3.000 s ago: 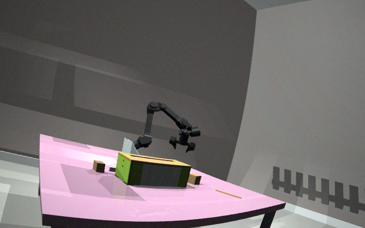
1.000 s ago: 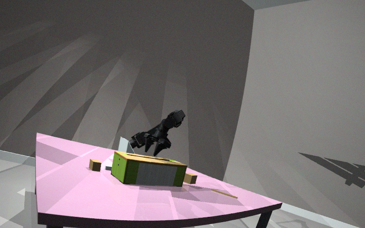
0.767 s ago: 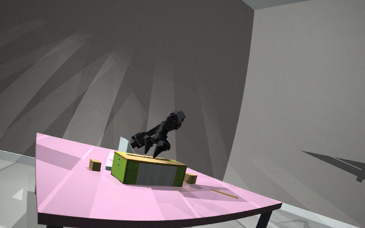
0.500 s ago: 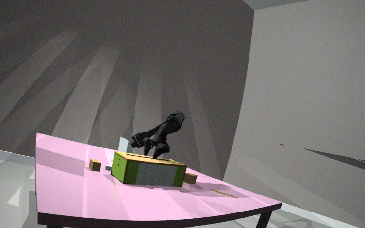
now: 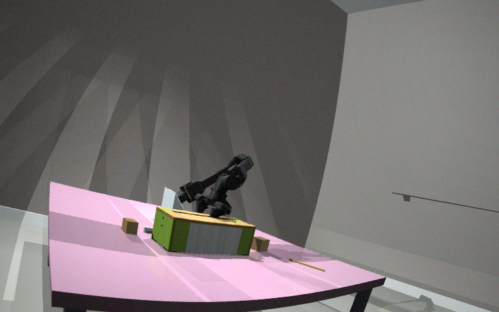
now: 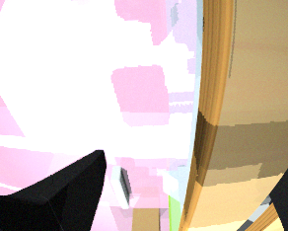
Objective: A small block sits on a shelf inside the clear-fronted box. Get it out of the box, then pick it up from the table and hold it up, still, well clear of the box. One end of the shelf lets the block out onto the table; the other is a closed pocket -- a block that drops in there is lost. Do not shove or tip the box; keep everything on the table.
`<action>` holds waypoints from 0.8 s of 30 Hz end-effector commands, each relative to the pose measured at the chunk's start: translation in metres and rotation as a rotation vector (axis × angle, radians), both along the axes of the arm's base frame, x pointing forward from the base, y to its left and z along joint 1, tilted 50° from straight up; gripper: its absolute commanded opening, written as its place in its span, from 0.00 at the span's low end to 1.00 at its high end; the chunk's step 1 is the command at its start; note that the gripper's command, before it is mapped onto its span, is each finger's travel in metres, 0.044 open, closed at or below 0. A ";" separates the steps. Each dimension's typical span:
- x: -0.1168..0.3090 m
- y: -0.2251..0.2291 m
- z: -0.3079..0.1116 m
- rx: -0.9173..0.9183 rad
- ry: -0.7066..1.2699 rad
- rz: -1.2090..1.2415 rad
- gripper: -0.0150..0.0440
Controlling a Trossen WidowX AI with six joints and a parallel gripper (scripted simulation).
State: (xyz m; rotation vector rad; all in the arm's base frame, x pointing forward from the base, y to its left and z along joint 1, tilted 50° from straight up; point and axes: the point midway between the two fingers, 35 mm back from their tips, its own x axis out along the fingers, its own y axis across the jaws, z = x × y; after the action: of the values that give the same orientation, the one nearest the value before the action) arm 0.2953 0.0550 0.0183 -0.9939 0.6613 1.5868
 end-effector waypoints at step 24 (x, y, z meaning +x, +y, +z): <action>0.005 -0.014 -0.029 0.000 0.000 0.001 0.93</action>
State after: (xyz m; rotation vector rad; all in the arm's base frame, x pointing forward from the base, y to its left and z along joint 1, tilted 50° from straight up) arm 0.2984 0.0461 -0.0037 -0.9933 0.6562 1.5873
